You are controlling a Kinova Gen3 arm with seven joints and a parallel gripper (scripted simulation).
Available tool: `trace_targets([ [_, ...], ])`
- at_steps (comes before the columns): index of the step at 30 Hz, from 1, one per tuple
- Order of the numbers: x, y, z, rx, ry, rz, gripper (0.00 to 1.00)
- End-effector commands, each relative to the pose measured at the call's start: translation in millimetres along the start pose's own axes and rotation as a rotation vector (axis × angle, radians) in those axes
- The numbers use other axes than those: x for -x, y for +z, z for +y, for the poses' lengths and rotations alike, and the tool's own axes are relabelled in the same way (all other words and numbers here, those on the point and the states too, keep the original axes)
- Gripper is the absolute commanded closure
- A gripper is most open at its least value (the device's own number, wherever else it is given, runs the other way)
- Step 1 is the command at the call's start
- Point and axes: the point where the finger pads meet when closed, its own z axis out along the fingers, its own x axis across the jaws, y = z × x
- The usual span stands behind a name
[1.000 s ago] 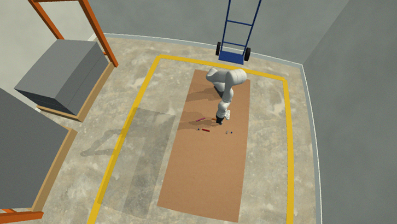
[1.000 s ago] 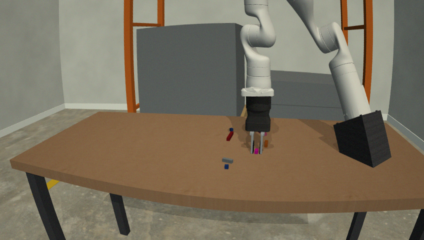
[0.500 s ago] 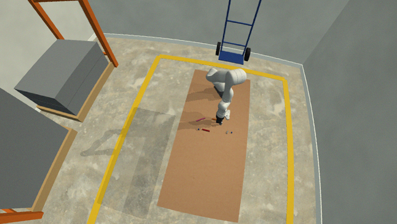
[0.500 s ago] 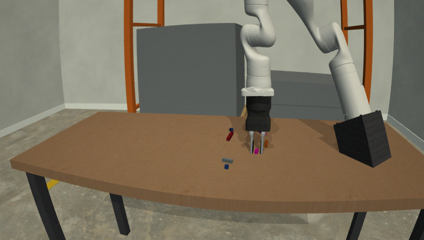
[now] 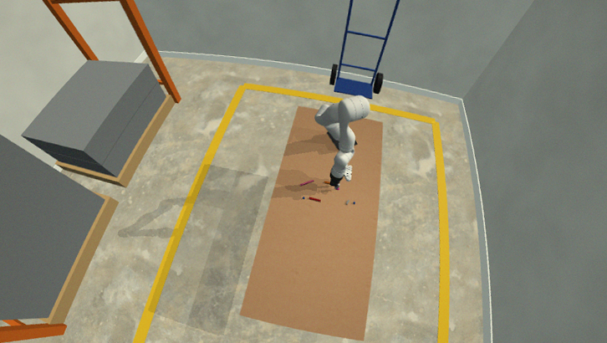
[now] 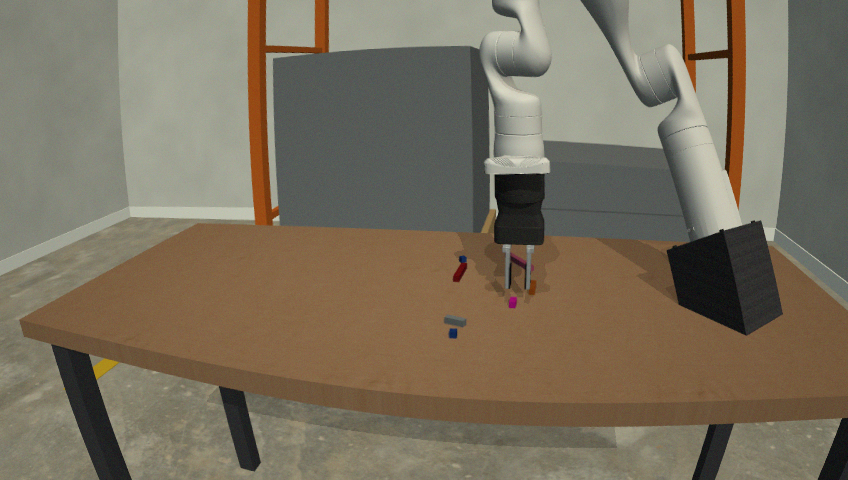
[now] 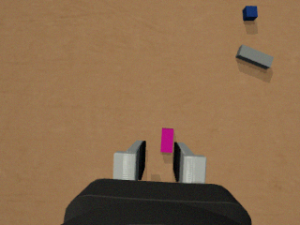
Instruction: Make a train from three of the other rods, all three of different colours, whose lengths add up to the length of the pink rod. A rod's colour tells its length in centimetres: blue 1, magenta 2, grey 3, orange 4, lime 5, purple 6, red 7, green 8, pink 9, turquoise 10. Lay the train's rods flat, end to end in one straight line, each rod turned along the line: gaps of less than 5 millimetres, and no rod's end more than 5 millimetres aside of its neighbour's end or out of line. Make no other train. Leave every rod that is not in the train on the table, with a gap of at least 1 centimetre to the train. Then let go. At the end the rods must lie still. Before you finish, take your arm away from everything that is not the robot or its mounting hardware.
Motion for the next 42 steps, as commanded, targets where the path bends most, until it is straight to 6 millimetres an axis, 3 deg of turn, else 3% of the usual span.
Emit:
trace_targets([
  [1, -5.1, -16.7, -8.5, -0.03, 0.002, 0.015, 0.46],
  [16, -4.5, -58.1, -7.3, -0.03, 0.002, 0.015, 0.46],
  [27, -4.4, -64.0, -7.1, -0.03, 0.002, 0.015, 0.46],
  [28, -4.4, -64.0, -7.1, -0.03, 0.002, 0.015, 0.0],
  [42, -4.4, -64.0, -7.1, -0.03, 0.002, 0.015, 0.0],
])
